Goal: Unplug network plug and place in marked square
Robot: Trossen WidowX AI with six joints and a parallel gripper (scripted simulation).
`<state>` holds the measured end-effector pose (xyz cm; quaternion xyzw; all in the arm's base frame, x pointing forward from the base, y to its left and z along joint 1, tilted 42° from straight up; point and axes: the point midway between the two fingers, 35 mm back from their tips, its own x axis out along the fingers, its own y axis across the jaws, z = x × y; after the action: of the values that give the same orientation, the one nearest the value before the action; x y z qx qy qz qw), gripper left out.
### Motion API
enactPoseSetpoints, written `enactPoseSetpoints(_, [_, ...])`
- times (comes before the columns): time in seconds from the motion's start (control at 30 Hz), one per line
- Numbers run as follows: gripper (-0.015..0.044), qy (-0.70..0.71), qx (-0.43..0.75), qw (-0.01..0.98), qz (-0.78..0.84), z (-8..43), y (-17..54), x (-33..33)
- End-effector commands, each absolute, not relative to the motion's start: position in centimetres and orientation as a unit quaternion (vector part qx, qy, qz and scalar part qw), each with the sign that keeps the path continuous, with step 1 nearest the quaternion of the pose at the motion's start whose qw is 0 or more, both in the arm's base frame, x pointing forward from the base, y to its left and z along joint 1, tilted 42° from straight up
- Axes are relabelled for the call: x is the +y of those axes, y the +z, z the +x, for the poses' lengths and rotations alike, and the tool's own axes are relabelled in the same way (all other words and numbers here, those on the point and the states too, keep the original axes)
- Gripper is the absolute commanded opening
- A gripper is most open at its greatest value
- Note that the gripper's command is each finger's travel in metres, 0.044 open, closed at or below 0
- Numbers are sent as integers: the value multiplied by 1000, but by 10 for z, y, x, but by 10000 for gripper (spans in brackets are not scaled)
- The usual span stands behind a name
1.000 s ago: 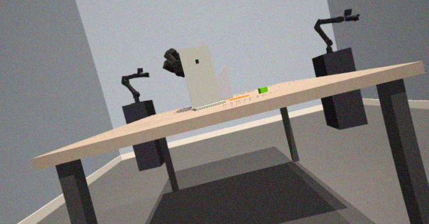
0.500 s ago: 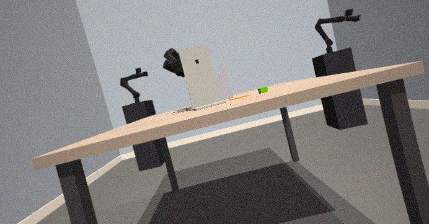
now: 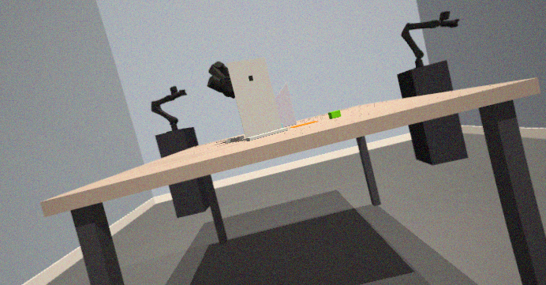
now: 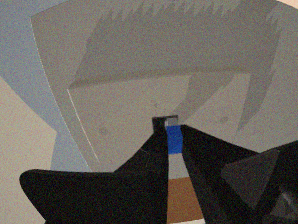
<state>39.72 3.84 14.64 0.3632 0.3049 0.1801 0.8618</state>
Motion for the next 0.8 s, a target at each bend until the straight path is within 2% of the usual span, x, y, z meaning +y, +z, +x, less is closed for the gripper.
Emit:
enactPoseSetpoints(0.0, [0, 178, 305, 861, 365, 395, 147, 37])
enactPoseSetpoints(0.77, [0, 178, 306, 861, 365, 382, 150, 32])
